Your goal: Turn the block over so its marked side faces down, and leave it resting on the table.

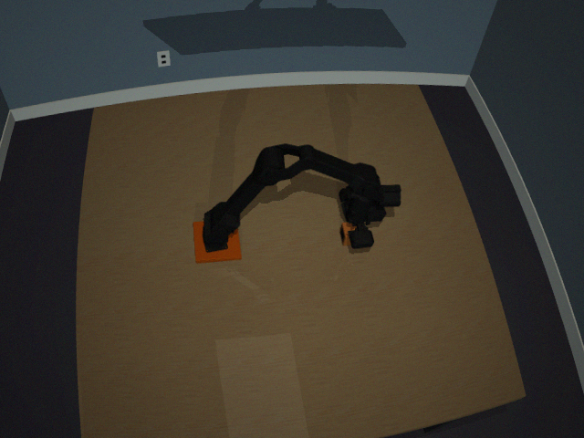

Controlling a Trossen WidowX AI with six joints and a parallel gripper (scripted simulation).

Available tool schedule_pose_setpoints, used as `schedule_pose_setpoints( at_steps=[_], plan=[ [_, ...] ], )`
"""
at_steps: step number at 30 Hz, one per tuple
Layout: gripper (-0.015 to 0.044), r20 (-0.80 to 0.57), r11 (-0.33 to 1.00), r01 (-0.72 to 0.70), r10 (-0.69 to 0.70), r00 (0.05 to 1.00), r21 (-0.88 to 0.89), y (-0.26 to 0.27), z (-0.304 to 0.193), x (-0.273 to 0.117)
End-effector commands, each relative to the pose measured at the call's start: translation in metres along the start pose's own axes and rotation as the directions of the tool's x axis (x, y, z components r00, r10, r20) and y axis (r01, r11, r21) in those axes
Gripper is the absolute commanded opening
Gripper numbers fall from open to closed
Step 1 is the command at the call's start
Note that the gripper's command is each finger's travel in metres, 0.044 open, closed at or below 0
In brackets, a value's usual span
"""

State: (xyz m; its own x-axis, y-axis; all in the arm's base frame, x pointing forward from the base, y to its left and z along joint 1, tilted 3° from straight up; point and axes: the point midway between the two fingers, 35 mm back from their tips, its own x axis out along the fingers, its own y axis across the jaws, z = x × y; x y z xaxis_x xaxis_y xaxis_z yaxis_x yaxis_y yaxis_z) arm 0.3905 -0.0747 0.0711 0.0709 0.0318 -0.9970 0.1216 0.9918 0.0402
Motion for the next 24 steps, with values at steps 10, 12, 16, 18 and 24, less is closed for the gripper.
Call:
schedule_pose_setpoints(
  at_steps=[10, 12, 16, 18, 24],
  plan=[
    [0.0000, -0.001, 1.000, 0.003, -0.003, 1.000, 0.003, 0.000, 0.000, -0.029],
    [0.0000, -0.001, 1.000, 0.003, -0.003, 1.000, 0.003, 0.000, 0.000, -0.029],
    [0.0000, 0.008, 1.000, 0.003, -0.003, 1.000, 0.004, 0.000, 0.000, -0.029],
    [0.0000, 0.034, 1.000, 0.003, -0.003, 0.999, 0.004, 0.000, 0.001, -0.028],
    [0.0000, 0.117, 1.000, 0.003, -0.003, 0.993, 0.006, -0.001, 0.003, -0.025]
  ],
)
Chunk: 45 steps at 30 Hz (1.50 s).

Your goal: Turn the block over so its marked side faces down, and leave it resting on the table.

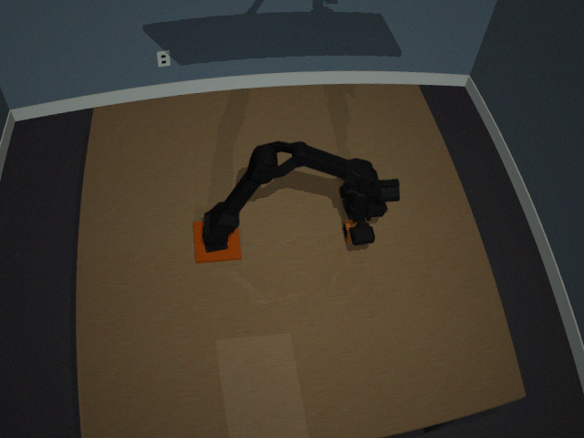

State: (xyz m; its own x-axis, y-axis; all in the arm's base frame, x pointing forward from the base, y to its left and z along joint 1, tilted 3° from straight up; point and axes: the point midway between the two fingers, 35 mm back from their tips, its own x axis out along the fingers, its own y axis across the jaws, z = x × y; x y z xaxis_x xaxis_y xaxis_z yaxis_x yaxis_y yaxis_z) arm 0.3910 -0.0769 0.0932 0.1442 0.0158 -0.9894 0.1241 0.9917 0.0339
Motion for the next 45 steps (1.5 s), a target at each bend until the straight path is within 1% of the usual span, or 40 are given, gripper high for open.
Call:
schedule_pose_setpoints(
  at_steps=[1, 14, 27, 35, 45],
  plan=[
    [0.0000, 0.056, 1.000, -0.003, 0.003, 0.998, 0.004, 0.001, 0.001, -0.002],
    [0.0000, 0.237, 1.000, -0.004, 0.003, 0.972, 0.005, 0.000, 0.000, 0.000],
    [0.0000, 0.409, 1.000, -0.003, 0.002, 0.913, 0.002, 0.001, -0.006, 0.000],
    [0.0000, 0.438, 1.000, -0.003, 0.002, 0.899, 0.002, 0.001, -0.006, 0.001],
    [0.0000, 0.575, 1.000, -0.002, -0.001, 0.818, 0.005, -0.001, 0.003, 0.021]
  ],
)
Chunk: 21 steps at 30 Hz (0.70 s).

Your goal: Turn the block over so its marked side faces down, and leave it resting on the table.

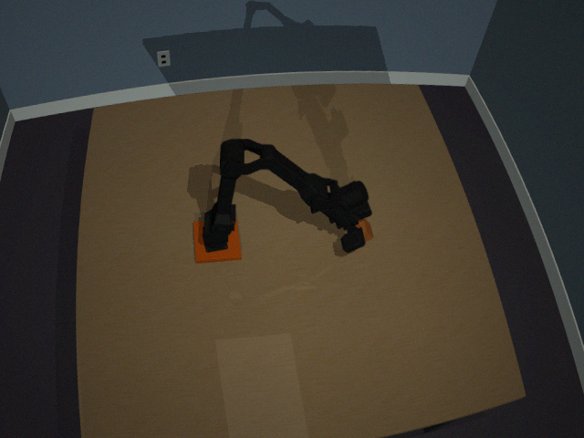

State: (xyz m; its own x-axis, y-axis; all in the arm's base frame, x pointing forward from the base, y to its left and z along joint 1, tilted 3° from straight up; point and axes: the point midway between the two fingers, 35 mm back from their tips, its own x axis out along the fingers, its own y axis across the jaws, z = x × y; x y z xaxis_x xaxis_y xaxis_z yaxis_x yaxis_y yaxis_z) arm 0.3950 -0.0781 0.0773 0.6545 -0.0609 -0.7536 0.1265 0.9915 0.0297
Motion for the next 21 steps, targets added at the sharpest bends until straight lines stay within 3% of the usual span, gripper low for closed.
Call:
schedule_pose_setpoints(
  at_steps=[1, 21],
  plan=[
    [0.0000, 0.054, 1.000, -0.004, 0.004, 0.999, 0.006, 0.000, -0.002, 0.006],
    [0.0000, 0.366, 1.000, -0.006, 0.004, 0.930, 0.005, 0.002, -0.018, 0.006]
  ],
)
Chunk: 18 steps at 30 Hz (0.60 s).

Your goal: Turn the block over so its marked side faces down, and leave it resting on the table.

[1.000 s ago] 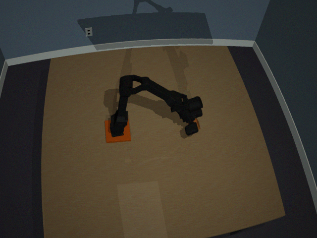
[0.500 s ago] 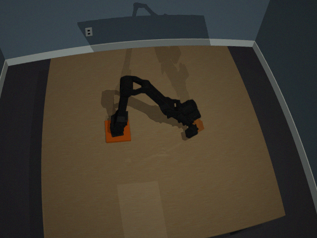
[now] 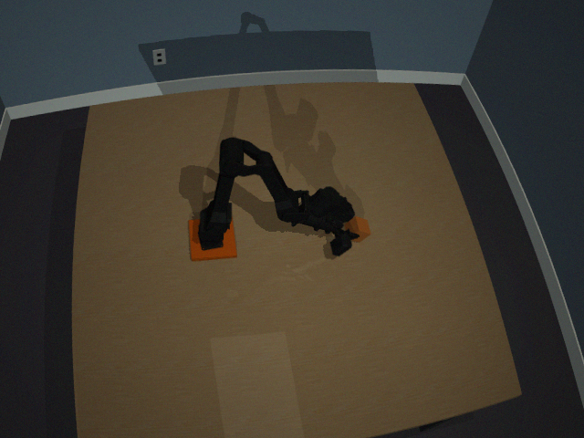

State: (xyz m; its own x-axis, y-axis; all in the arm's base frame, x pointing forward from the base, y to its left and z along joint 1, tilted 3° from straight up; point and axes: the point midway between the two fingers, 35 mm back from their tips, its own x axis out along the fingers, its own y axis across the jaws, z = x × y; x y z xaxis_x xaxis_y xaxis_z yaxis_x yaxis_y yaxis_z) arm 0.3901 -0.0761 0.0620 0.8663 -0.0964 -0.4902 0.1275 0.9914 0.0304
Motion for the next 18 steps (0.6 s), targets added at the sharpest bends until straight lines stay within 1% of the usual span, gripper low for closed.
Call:
schedule_pose_setpoints(
  at_steps=[1, 7, 18],
  plan=[
    [0.0000, 0.041, 1.000, -0.005, 0.005, 0.999, 0.005, 0.0012, -0.0034, -0.0040],
    [0.0000, 0.074, 1.000, -0.005, 0.005, 0.997, 0.005, 0.0012, -0.0010, -0.0064],
    [0.0000, 0.074, 1.000, -0.005, 0.005, 0.997, 0.005, 0.0012, -0.0010, -0.0064]
  ],
)
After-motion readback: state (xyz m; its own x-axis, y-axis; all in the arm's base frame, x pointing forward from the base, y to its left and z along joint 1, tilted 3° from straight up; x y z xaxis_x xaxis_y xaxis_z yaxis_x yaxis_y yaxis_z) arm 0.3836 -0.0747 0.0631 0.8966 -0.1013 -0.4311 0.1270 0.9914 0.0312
